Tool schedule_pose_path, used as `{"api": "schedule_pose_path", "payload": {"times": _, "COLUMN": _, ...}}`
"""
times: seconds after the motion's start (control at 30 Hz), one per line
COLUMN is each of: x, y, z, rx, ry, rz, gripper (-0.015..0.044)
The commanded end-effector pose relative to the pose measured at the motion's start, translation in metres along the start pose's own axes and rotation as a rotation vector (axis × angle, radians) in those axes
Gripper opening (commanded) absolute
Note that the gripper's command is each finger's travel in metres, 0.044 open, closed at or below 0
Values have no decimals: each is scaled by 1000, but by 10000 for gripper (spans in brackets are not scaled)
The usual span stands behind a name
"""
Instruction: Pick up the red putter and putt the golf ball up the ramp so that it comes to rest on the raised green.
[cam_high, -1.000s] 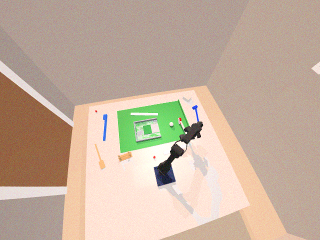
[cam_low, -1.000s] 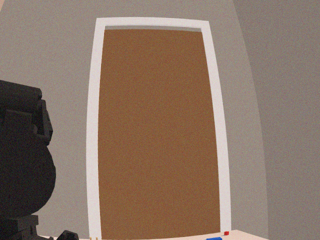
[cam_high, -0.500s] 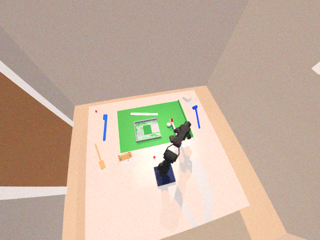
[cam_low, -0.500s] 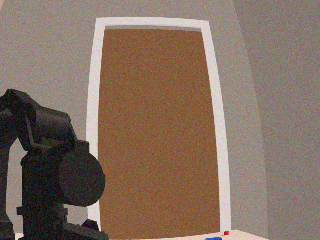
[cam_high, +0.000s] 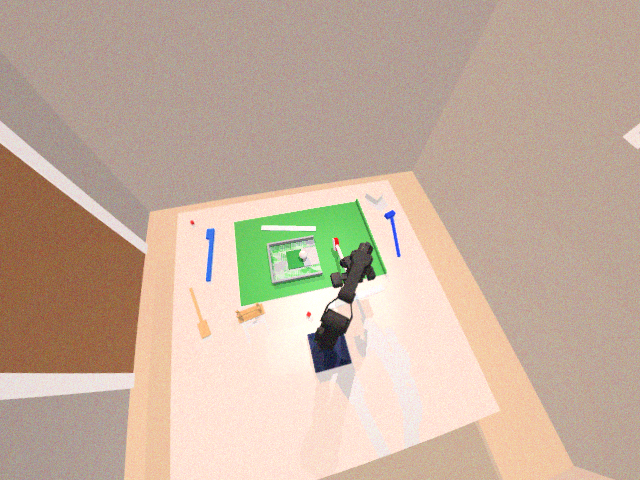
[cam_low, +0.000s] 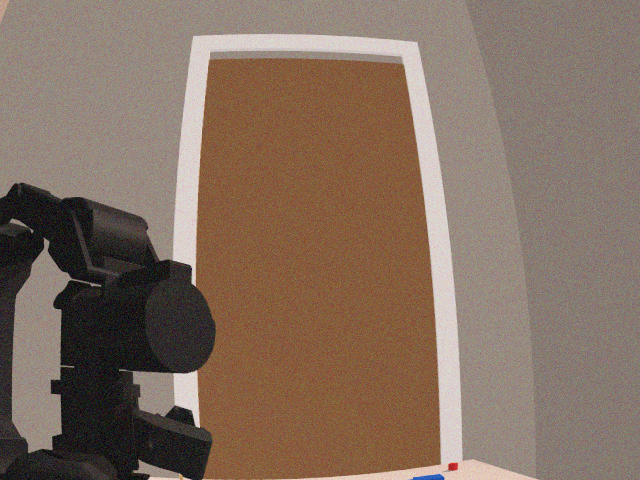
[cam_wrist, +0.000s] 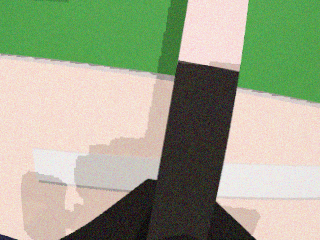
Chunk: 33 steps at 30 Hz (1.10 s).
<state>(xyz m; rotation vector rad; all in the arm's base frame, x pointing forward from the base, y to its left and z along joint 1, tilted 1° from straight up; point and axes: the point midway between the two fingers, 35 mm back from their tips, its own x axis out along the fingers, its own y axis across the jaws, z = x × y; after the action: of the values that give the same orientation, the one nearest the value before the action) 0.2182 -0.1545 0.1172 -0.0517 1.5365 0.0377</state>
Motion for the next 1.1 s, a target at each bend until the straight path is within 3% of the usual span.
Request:
{"api": "schedule_pose_path", "payload": {"times": 0.0, "x": -19, "y": -1, "z": 1, "rx": 4, "ry": -11, "rz": -11, "gripper": 0}}
{"api": "schedule_pose_path", "payload": {"times": 0.17, "x": -35, "y": 0, "z": 0, "rx": 4, "ry": -11, "rz": -11, "gripper": 0}}
{"api": "schedule_pose_path", "payload": {"times": 1.07, "x": -27, "y": 0, "z": 0, "rx": 0, "ry": -8, "rz": -6, "gripper": 0}}
